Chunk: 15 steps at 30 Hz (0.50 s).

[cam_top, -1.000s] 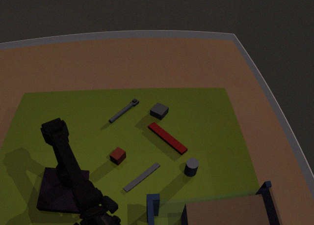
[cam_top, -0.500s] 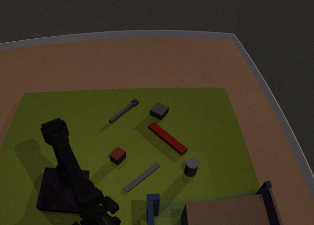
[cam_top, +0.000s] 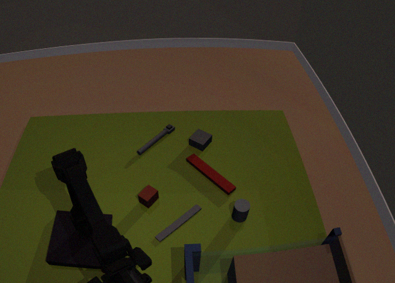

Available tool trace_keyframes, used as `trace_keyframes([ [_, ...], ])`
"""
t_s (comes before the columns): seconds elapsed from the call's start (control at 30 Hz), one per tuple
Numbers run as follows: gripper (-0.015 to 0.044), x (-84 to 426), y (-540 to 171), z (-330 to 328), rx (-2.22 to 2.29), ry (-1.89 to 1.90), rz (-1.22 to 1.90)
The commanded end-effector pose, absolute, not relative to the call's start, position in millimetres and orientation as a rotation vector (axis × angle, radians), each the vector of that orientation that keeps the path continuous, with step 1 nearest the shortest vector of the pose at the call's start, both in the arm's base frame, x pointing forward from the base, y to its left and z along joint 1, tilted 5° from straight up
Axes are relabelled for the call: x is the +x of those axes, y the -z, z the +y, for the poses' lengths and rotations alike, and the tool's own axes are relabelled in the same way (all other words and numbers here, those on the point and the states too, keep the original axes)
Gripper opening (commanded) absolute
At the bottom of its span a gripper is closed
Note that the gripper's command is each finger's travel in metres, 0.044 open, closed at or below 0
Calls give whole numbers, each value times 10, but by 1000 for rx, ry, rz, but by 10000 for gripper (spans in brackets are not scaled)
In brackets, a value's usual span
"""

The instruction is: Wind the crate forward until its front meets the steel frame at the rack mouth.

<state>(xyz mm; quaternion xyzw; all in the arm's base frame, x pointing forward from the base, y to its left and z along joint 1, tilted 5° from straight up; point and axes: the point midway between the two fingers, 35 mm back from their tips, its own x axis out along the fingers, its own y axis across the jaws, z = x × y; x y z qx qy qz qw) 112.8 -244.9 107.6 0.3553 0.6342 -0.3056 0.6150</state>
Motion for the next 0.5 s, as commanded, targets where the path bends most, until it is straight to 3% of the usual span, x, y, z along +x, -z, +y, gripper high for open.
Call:
trace_keyframes([
  [0.0,0,1134,-1037,-2449,831,711,1461],
  [0.47,0,1133,-1037,-2449,829,709,1462],
])
